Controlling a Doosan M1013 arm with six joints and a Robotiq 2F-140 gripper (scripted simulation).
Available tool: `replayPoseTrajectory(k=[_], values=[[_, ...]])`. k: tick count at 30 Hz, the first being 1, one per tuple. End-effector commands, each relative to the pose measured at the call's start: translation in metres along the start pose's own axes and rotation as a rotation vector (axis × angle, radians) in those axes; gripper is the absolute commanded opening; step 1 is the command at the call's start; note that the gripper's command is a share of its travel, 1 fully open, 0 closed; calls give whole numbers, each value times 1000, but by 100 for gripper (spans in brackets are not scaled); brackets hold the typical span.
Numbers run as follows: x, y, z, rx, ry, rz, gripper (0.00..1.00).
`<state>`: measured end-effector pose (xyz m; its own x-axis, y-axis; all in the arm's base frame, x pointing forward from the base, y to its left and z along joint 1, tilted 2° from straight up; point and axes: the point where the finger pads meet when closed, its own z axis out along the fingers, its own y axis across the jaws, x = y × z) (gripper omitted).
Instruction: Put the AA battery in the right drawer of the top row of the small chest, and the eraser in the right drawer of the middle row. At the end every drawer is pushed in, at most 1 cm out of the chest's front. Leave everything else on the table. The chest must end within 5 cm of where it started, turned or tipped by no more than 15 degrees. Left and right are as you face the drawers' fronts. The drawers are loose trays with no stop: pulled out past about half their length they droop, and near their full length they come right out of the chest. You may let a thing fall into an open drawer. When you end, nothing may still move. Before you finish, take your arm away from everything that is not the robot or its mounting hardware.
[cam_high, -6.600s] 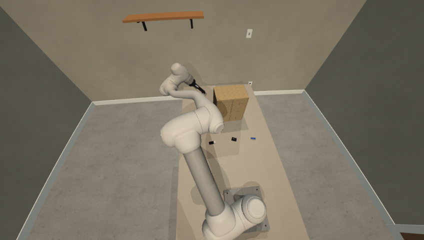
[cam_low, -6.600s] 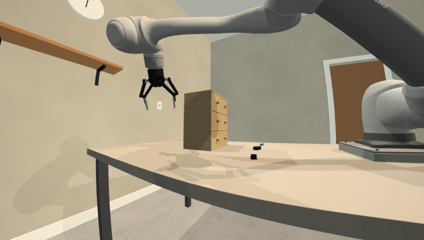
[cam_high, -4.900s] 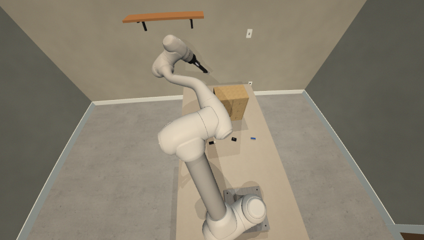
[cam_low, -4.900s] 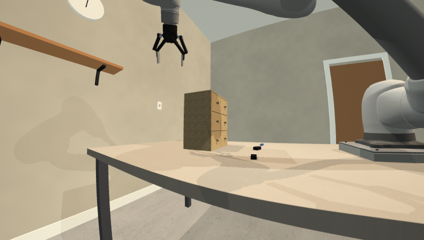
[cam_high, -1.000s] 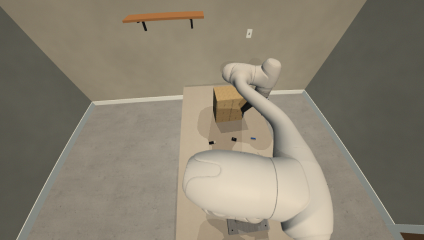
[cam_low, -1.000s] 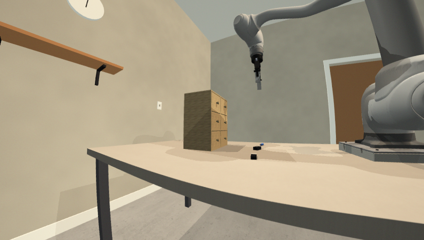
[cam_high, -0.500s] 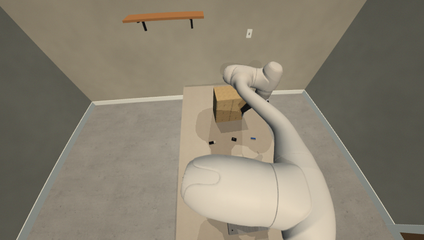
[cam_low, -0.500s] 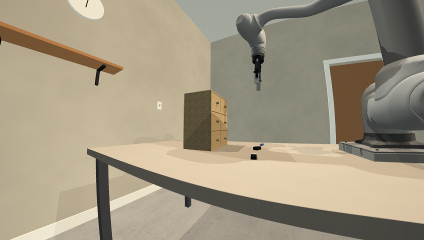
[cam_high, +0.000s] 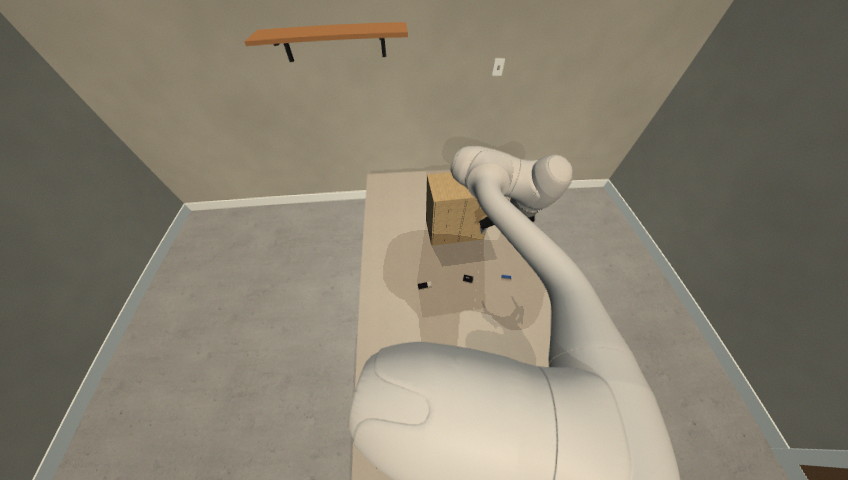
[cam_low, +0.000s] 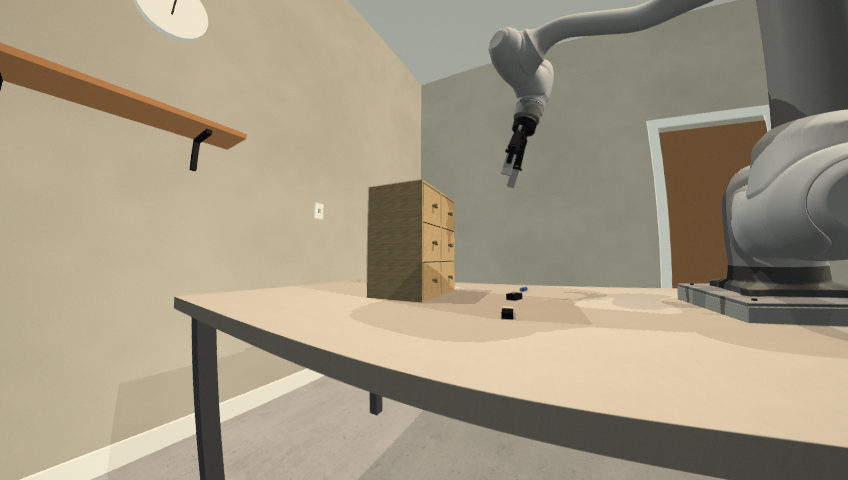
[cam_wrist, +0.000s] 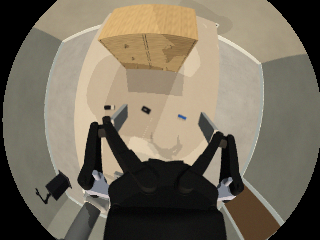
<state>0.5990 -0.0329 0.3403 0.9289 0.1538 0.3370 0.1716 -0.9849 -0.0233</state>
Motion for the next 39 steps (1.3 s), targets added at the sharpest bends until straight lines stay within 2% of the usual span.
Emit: replayPoseTrajectory(k=[1, 4, 6, 11, 17, 39], values=[[9, -1, 18, 6, 169, -4, 100], [14, -1, 29, 7, 278, -4, 100], [14, -1, 29, 7, 278, -4, 100], [22, -1, 44, 8, 421, -4, 100], [28, -2, 56, 8, 531, -3, 100], [39, -1, 78, 8, 748, -2, 100]])
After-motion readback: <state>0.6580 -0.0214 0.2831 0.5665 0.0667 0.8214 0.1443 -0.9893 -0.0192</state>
